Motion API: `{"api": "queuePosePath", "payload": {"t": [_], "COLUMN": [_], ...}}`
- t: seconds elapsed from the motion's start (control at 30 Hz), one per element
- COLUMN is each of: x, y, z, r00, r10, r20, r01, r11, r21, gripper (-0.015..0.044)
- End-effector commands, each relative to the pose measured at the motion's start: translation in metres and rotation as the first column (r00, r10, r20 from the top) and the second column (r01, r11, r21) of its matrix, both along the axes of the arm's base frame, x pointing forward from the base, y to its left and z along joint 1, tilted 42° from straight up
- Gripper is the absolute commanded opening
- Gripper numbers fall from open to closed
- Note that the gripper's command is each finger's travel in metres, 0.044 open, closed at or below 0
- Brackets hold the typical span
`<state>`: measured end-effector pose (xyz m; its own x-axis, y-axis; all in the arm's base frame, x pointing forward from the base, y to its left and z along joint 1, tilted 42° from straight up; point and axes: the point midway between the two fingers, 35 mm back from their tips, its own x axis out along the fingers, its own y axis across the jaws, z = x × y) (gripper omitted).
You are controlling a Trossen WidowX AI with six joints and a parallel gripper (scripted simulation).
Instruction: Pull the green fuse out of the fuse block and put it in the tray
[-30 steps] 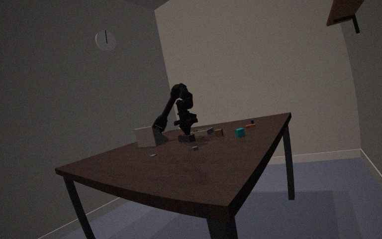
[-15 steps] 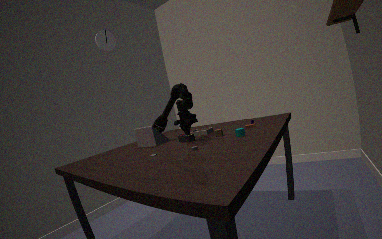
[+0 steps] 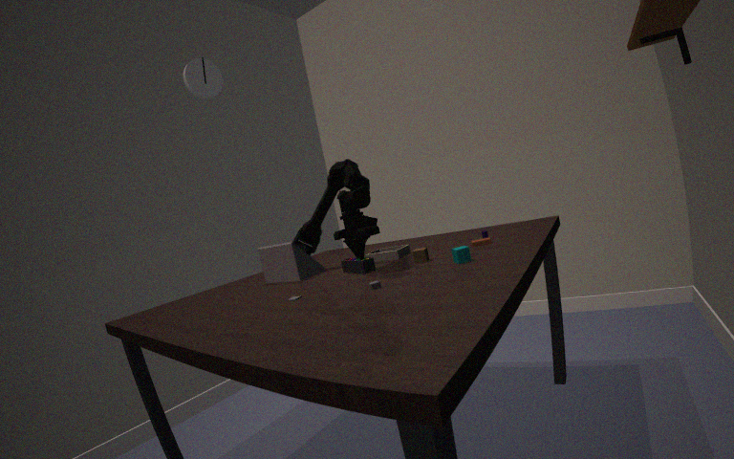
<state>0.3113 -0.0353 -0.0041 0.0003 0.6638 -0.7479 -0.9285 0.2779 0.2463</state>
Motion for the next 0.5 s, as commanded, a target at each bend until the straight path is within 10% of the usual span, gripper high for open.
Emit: {"api": "queuePosePath", "payload": {"t": [0.0, 0.47], "x": [0.001, 0.0011], "y": [-0.0028, -0.0075], "z": [0.0029, 0.008], "r00": [1.0, 1.0], "r10": [0.002, 0.002], "r20": [0.005, 0.004], "r01": [-0.002, -0.002], "r11": [1.0, 1.0], "r21": [-0.004, -0.004], "gripper": [0.0, 0.0]}}
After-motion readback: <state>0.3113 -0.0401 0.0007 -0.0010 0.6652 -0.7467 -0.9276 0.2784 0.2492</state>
